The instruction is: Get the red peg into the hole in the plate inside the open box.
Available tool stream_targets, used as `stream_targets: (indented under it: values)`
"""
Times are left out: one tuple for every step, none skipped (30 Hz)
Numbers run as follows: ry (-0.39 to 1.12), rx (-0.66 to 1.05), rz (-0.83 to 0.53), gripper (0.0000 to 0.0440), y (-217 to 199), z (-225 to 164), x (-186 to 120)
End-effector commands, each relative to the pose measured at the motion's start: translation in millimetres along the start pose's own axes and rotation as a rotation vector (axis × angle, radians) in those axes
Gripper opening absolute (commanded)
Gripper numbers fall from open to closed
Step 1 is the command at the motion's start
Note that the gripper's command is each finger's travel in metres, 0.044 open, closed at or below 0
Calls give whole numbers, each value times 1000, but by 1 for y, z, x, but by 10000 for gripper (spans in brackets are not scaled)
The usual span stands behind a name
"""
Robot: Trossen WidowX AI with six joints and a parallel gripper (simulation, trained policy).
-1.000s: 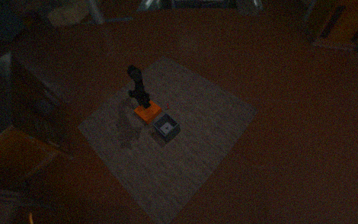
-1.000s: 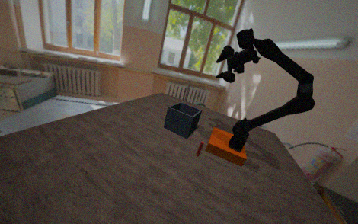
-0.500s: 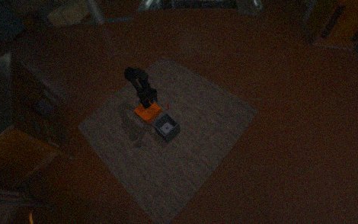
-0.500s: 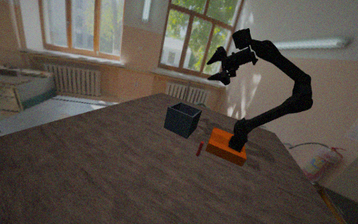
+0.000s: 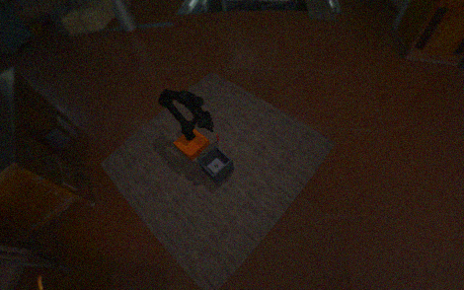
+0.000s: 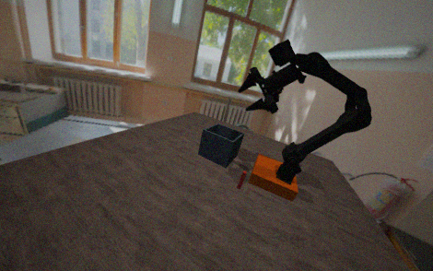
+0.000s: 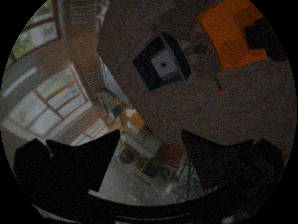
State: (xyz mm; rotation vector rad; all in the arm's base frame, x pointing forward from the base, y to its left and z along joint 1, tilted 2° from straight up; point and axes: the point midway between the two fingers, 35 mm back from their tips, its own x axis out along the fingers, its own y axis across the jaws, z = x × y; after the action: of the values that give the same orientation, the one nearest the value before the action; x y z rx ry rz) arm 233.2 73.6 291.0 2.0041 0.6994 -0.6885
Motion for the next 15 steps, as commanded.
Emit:
stream_targets:
  values:
    - [4, -23, -113, 435, -26, -6, 15]
    - [6, -32, -136, 434, -31, -7, 17]
    - [7, -41, -160, 434, -37, -8, 20]
    - [7, -52, -183, 434, -42, -10, 22]
    - [7, -63, -206, 434, -48, -10, 24]
    - [7, -74, -229, 434, -53, -11, 26]
    - [5, -86, -251, 434, -59, -12, 28]
    - [4, -98, -274, 434, -65, -12, 30]
    - [1, -111, -296, 435, -70, -13, 32]
    - [-1, -124, -318, 436, -75, -13, 33]
    - [-4, -137, -340, 437, -81, -13, 35]
    - [-8, -151, -361, 438, -86, -13, 37]
    - [-11, -166, -382, 439, -91, -13, 38]
    - [-16, -180, -403, 440, -96, -13, 40]
    - [-20, -194, -423, 440, -101, -12, 42]
